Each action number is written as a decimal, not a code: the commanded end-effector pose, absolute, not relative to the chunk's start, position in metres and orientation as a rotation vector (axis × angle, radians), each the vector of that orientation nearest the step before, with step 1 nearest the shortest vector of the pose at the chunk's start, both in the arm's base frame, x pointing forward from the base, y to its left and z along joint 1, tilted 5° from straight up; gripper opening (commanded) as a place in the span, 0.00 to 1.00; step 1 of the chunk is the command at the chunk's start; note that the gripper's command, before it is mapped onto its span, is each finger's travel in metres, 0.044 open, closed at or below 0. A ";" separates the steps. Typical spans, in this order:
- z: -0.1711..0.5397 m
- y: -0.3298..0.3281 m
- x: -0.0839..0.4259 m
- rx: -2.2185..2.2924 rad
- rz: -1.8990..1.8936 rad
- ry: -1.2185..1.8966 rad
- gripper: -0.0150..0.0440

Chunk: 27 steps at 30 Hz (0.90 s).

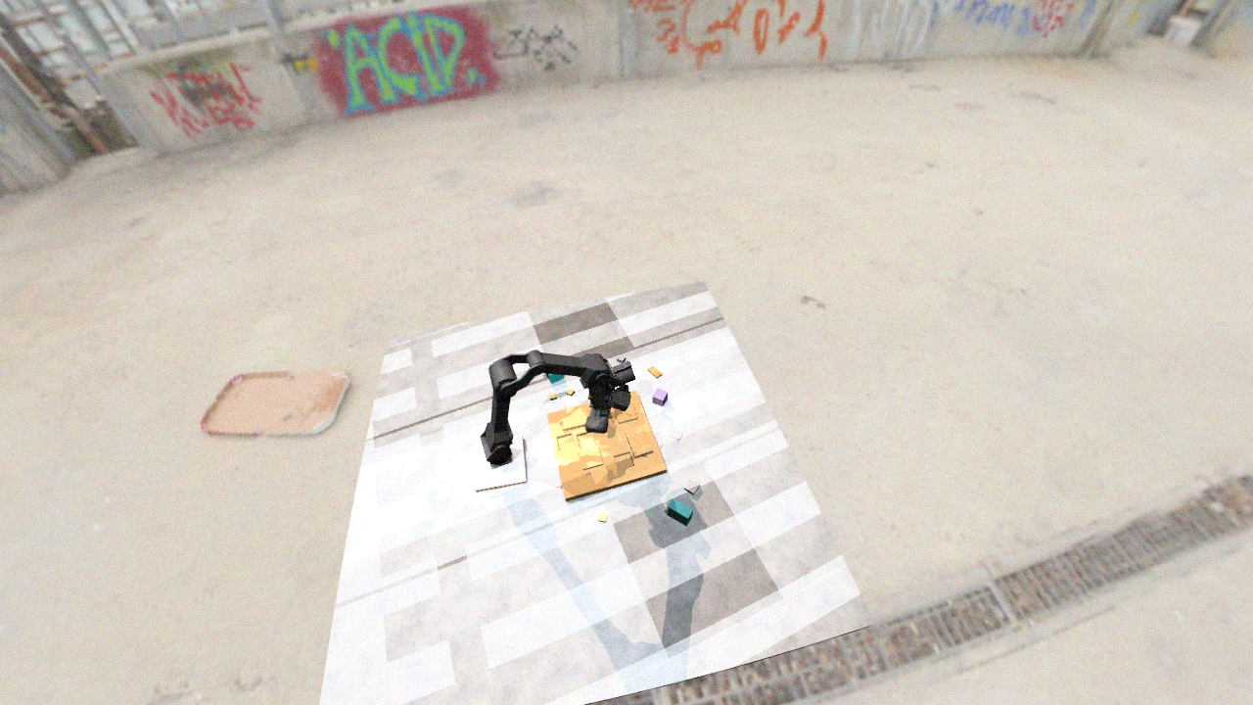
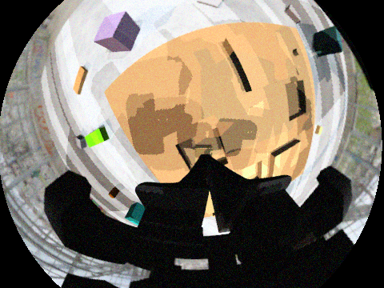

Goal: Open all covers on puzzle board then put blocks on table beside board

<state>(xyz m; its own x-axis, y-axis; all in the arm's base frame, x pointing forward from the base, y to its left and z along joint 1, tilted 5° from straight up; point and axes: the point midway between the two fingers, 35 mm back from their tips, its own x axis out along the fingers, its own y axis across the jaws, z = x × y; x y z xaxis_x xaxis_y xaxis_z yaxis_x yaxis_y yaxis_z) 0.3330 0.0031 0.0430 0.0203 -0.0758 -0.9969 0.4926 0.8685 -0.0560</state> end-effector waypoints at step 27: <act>0.084 0.006 0.333 0.347 -0.454 1.482 0.50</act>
<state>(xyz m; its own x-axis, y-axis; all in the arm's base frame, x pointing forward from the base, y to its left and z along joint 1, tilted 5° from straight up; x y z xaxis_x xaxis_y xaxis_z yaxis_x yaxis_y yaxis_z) 0.3343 0.0072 0.0923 0.0397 -0.0745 -0.9964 0.4920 0.8694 -0.0454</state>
